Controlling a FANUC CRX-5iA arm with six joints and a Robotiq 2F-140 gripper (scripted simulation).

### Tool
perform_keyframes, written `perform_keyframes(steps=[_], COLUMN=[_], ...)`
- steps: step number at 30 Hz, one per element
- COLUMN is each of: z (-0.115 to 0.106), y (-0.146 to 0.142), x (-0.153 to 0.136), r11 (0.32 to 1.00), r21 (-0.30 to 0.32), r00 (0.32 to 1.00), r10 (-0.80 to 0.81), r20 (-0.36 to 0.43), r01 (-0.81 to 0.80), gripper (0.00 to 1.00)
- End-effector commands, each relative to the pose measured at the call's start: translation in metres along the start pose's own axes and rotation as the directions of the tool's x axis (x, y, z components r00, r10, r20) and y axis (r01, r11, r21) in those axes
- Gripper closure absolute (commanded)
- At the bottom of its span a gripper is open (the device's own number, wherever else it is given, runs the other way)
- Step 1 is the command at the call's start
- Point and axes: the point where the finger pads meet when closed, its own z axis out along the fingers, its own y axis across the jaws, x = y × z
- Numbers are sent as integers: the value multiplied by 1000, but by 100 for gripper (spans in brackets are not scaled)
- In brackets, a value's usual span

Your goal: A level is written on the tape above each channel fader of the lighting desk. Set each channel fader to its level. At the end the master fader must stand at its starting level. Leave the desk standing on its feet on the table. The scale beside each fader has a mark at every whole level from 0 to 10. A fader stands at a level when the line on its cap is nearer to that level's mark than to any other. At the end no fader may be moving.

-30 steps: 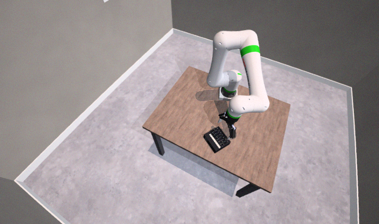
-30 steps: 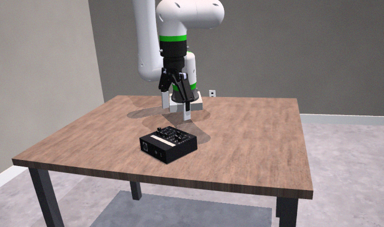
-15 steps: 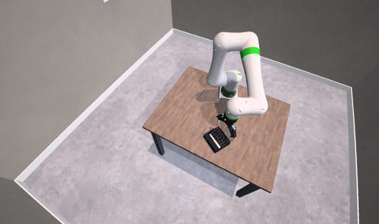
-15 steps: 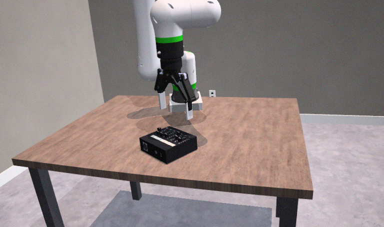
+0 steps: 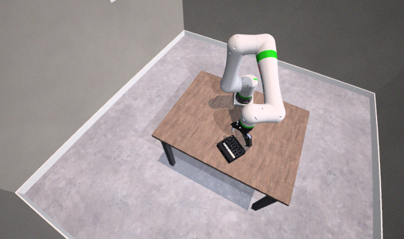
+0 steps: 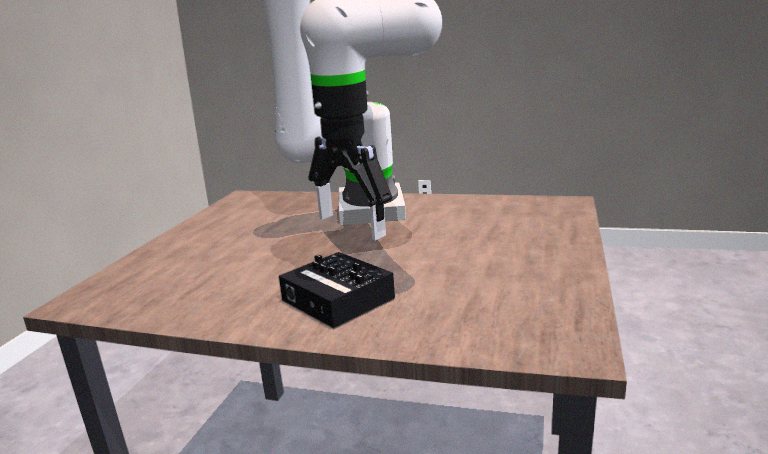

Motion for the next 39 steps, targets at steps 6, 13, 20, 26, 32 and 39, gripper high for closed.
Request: perform_keyframes(steps=[6, 13, 20, 26, 32, 39], z=[0, 0, -6, -18, -28, -45], y=[0, 0, -1, -1, -1, 0], x=[0, 0, 5, 16, 25, 39], r11=[1000, 1000, 973, 847, 685, 425], r21=[0, 1, 6, 3, -12, -47], r00=[1000, 1000, 973, 847, 684, 423], r10=[0, -8, -229, -531, -728, -905], r20=[0, -1, -7, -23, -38, -50], r01=[0, 8, 229, 532, 729, 904], gripper=[0, 0, 0, 0, 0, 0])
